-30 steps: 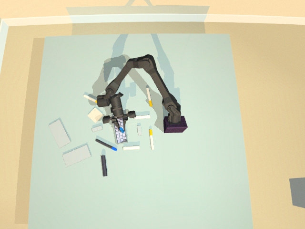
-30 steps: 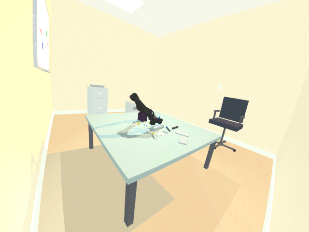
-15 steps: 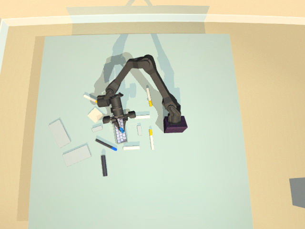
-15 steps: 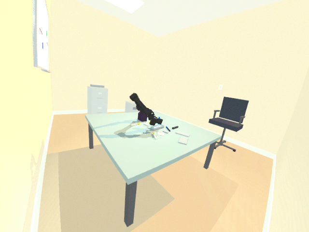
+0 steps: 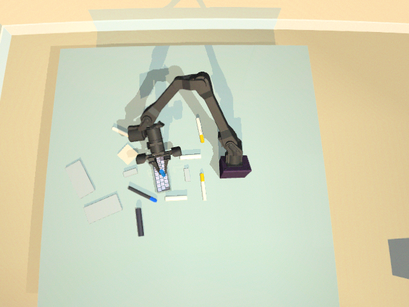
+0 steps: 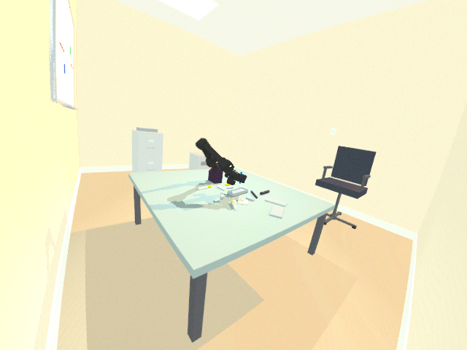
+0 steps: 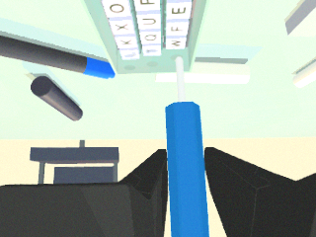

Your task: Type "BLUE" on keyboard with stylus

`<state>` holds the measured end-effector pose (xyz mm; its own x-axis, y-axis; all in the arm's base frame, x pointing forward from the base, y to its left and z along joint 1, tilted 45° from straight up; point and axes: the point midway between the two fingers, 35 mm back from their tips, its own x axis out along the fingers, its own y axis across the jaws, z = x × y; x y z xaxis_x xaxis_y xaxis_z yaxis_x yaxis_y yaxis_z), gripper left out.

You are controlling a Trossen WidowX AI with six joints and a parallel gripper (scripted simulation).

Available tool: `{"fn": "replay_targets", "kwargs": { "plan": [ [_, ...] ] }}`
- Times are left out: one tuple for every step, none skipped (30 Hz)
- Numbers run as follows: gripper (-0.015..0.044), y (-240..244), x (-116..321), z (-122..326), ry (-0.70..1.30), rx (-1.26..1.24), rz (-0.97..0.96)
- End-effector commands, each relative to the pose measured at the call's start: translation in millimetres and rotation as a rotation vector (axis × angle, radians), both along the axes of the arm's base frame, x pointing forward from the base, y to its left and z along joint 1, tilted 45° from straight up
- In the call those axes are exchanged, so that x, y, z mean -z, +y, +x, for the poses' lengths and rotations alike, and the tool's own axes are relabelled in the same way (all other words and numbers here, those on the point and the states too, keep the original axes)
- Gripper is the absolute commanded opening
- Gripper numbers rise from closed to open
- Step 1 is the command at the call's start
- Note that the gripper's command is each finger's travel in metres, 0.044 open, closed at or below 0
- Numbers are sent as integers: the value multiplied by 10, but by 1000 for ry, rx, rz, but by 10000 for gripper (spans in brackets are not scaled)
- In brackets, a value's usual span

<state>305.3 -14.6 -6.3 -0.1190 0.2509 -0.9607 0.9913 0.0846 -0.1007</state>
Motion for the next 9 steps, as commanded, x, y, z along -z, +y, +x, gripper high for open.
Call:
{"fn": "replay_targets", "kwargs": {
  "plan": [
    [85, 0, 0, 0, 0, 0, 0],
    [81, 0, 0, 0, 0, 0, 0],
    [81, 0, 0, 0, 0, 0, 0],
    [81, 0, 0, 0, 0, 0, 0],
    [81, 0, 0, 0, 0, 0, 0],
    [81, 0, 0, 0, 0, 0, 0],
    [81, 0, 0, 0, 0, 0, 0],
    [81, 0, 0, 0, 0, 0, 0],
    [81, 0, 0, 0, 0, 0, 0]
  ]
}}
